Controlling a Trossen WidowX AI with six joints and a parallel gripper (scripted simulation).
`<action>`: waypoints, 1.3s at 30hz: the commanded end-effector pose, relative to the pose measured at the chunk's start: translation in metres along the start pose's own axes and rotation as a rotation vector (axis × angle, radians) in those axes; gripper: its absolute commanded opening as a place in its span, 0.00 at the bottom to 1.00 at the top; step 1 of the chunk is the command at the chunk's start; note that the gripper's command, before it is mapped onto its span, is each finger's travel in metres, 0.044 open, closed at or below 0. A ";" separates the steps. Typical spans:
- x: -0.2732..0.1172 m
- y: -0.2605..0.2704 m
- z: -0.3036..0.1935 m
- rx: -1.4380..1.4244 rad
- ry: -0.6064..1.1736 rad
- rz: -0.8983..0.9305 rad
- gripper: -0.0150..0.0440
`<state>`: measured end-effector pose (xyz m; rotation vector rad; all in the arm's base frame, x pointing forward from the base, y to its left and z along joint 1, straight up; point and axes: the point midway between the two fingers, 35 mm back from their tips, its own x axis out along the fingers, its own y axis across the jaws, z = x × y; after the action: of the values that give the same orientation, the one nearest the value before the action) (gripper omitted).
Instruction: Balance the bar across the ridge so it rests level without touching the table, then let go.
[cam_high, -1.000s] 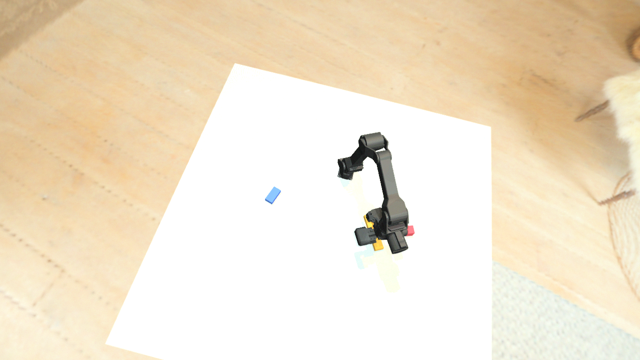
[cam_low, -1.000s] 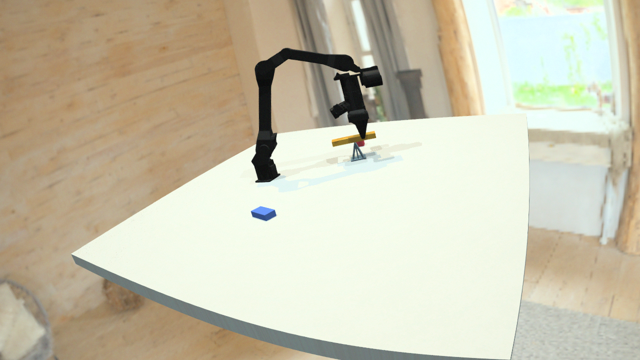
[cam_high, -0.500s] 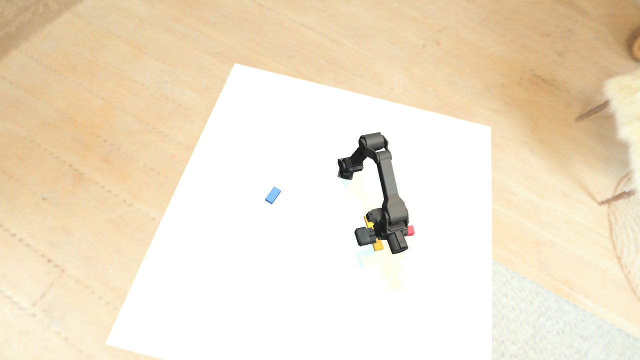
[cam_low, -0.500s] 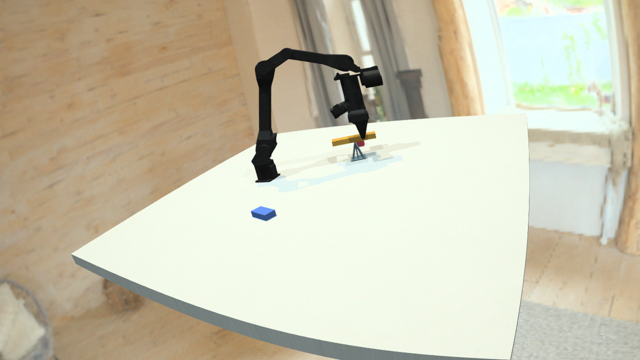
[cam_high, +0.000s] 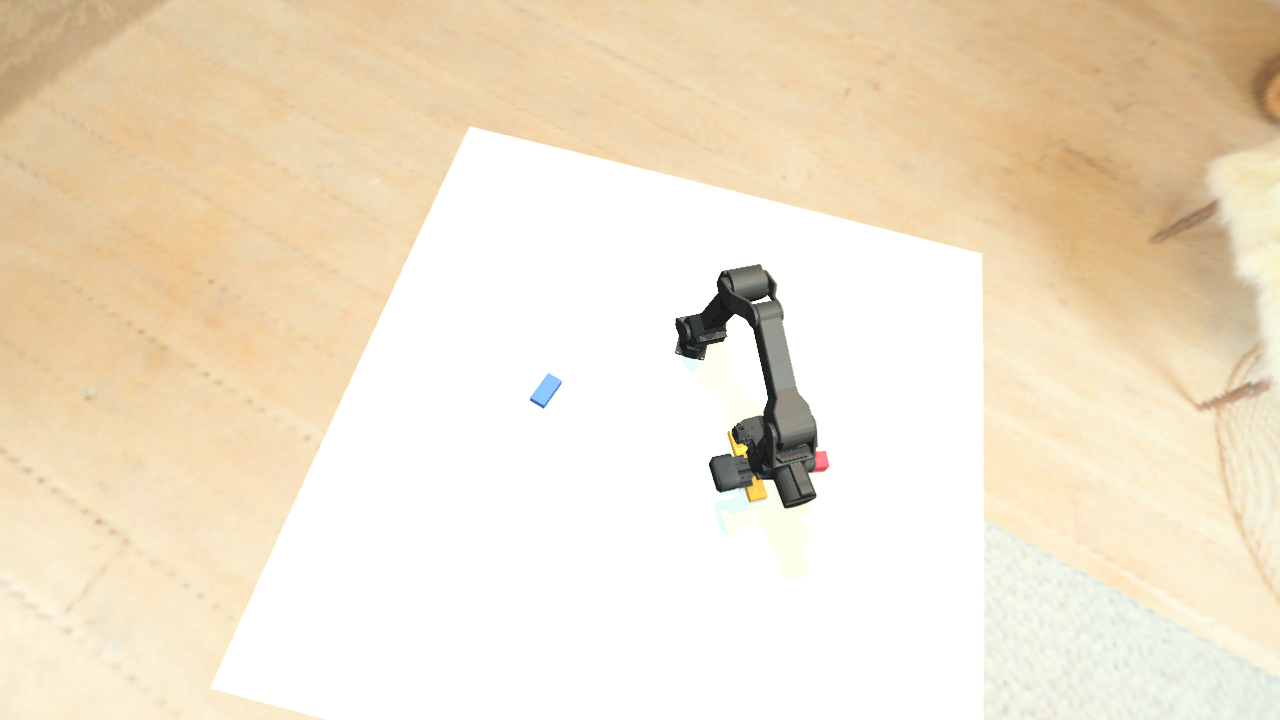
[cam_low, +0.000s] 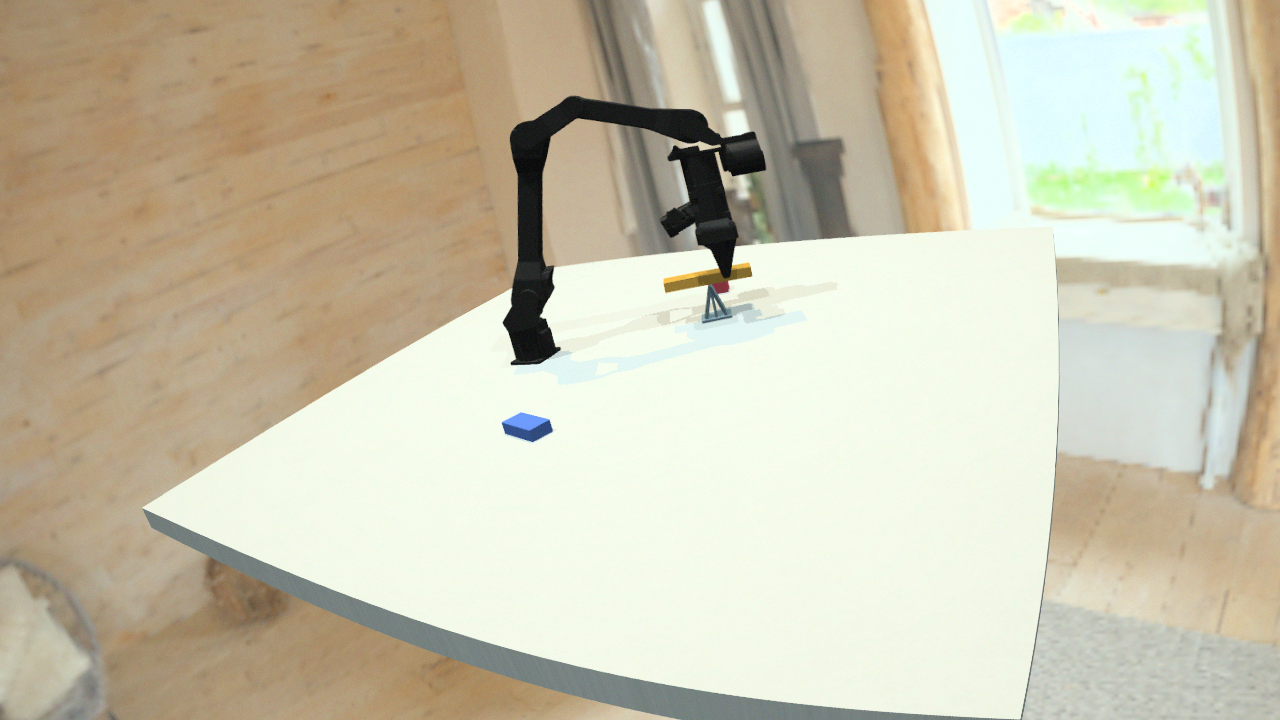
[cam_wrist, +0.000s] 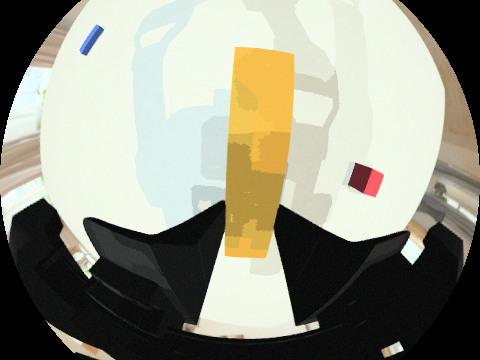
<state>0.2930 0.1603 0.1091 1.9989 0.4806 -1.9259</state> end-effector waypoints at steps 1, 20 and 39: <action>0.000 0.000 0.000 0.000 0.000 0.000 0.25; 0.000 0.000 0.000 0.000 0.000 0.000 0.54; 0.000 0.000 0.000 0.000 0.000 0.000 0.54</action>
<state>0.2930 0.1603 0.1092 1.9990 0.4806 -1.9259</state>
